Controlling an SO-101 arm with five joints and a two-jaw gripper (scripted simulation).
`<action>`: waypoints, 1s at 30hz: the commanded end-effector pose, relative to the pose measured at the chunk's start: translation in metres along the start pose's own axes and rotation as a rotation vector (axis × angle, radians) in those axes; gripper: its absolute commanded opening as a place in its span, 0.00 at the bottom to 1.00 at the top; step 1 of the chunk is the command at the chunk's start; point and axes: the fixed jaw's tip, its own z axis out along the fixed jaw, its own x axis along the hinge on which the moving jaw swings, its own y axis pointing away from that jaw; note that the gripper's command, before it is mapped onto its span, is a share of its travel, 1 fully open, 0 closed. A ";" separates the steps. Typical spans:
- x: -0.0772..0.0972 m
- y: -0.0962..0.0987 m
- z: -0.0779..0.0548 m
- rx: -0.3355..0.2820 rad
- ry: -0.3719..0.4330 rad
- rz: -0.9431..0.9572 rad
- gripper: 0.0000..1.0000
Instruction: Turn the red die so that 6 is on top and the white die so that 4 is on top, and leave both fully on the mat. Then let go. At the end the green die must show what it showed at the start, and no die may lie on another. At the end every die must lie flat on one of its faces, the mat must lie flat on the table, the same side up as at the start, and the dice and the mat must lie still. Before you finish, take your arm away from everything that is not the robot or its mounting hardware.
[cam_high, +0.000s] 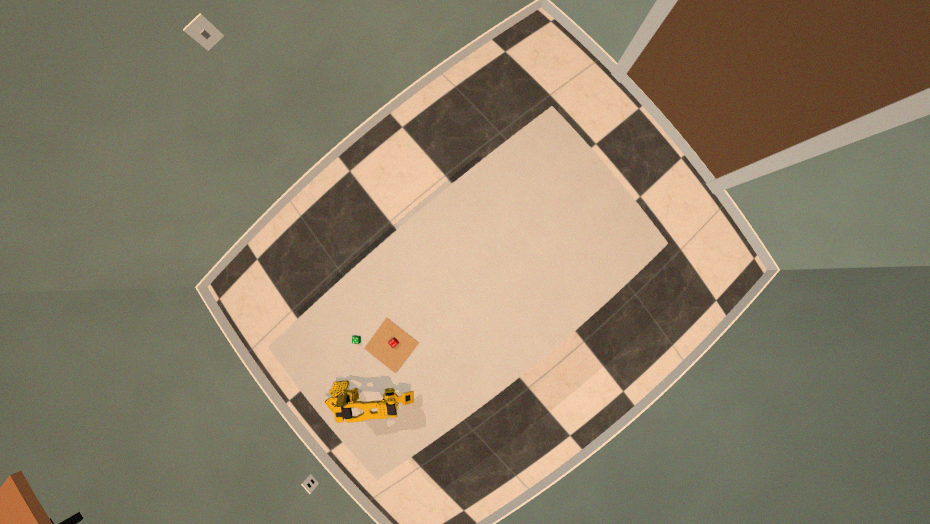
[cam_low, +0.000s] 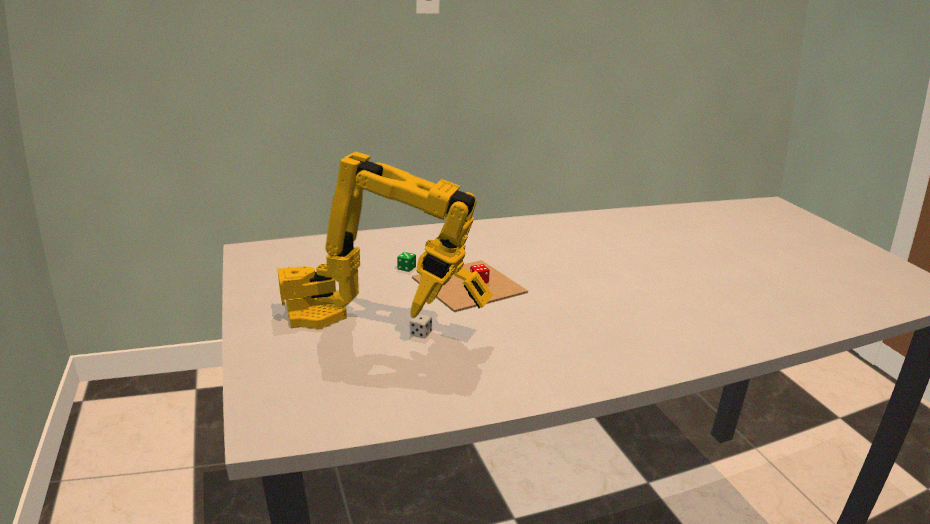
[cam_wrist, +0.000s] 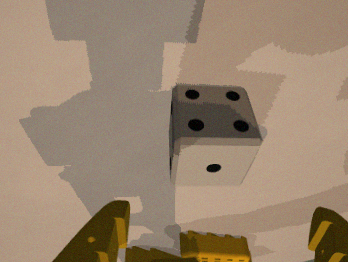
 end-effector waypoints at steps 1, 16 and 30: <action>-0.003 0.002 -0.006 -0.002 -0.032 0.003 0.31; -0.003 0.002 -0.006 -0.002 -0.030 0.003 0.31; -0.006 0.002 0.002 0.000 -0.012 0.002 0.31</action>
